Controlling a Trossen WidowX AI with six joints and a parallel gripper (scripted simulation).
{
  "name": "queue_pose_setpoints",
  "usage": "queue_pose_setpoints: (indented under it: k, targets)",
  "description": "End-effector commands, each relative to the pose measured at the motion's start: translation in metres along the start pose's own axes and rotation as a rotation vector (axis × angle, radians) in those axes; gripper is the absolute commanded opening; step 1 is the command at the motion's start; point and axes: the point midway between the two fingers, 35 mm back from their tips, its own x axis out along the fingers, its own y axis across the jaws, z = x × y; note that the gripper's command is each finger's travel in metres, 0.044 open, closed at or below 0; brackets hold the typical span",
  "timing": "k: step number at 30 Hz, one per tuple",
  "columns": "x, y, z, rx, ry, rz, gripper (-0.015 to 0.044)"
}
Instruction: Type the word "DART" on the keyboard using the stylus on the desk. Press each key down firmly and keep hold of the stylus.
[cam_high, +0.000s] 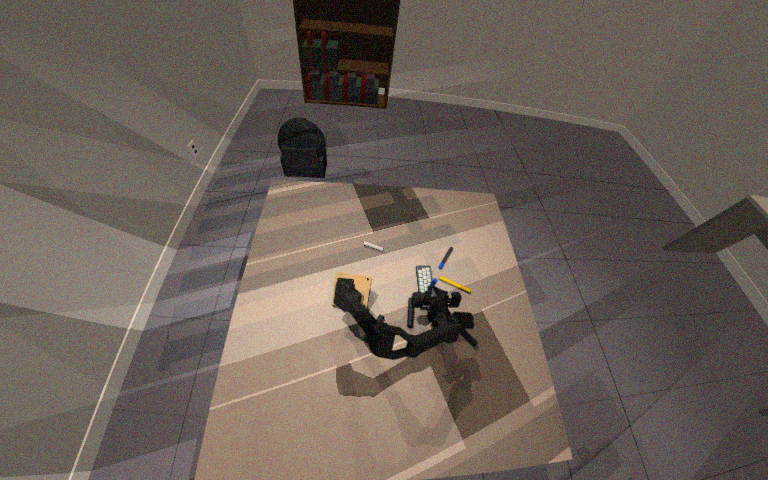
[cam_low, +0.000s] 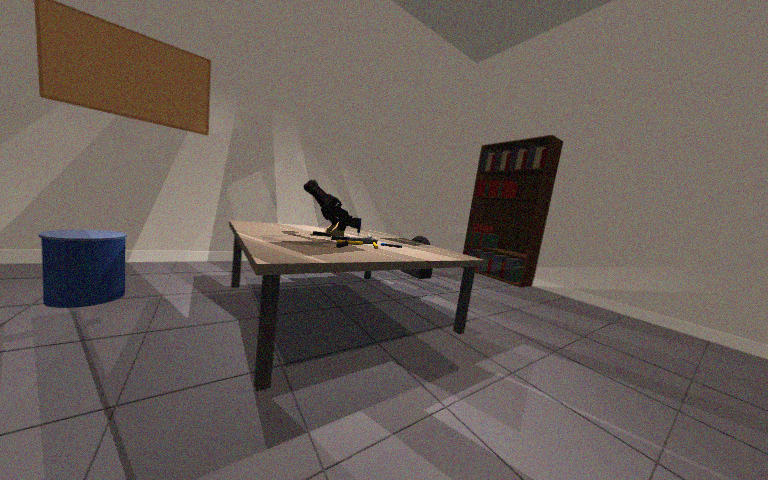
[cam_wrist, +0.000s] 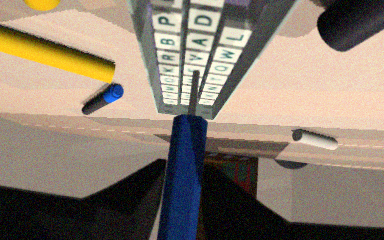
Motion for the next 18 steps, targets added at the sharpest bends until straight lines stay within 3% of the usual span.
queue_pose_setpoints:
  k: [1, 4, 18]
  targets:
    - [0.0031, -0.0002, 0.0015, -0.004, -0.001, -0.005, 0.0]
    - [0.0055, 0.0008, 0.0033, -0.004, -0.001, -0.005, 0.0079]
    - [0.0071, 0.0008, 0.006, -0.004, -0.001, -0.005, 0.0081]
